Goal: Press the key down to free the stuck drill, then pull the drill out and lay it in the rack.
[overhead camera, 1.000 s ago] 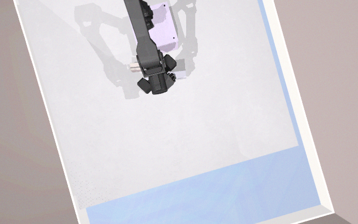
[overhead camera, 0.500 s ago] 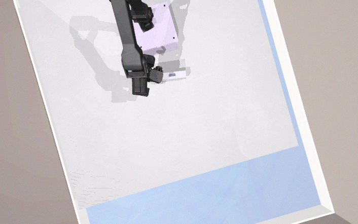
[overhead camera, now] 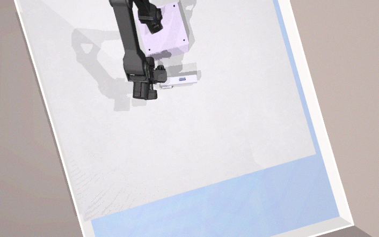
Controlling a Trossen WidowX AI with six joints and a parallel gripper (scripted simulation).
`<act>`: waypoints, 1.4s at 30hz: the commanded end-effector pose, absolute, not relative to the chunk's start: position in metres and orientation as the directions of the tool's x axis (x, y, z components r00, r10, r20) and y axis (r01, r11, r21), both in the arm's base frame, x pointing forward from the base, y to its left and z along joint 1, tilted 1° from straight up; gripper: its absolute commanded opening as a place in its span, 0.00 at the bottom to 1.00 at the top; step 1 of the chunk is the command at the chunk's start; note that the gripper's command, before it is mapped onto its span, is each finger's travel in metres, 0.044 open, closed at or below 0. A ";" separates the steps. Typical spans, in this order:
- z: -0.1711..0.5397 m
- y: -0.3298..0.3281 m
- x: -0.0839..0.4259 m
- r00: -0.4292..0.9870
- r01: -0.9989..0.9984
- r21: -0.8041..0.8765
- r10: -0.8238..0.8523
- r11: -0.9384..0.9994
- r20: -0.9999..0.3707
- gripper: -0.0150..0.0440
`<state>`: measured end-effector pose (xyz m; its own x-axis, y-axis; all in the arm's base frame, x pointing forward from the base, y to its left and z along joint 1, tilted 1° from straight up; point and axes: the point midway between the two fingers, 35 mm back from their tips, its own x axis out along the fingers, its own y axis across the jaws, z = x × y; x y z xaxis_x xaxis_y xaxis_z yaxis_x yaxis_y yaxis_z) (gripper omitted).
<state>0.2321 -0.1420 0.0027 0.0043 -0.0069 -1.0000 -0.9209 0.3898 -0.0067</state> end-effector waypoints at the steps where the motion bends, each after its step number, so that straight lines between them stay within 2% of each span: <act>1: 0.002 -0.143 0.231 0.001 -0.924 -0.005 -0.010 0.381 -1.000 1.00; 40: -0.048 -0.130 0.236 0.001 -0.924 -0.004 -0.008 0.381 -1.000 1.00; 42: -0.045 -0.131 0.238 0.008 -0.926 -0.010 -0.008 0.377 -1.000 0.91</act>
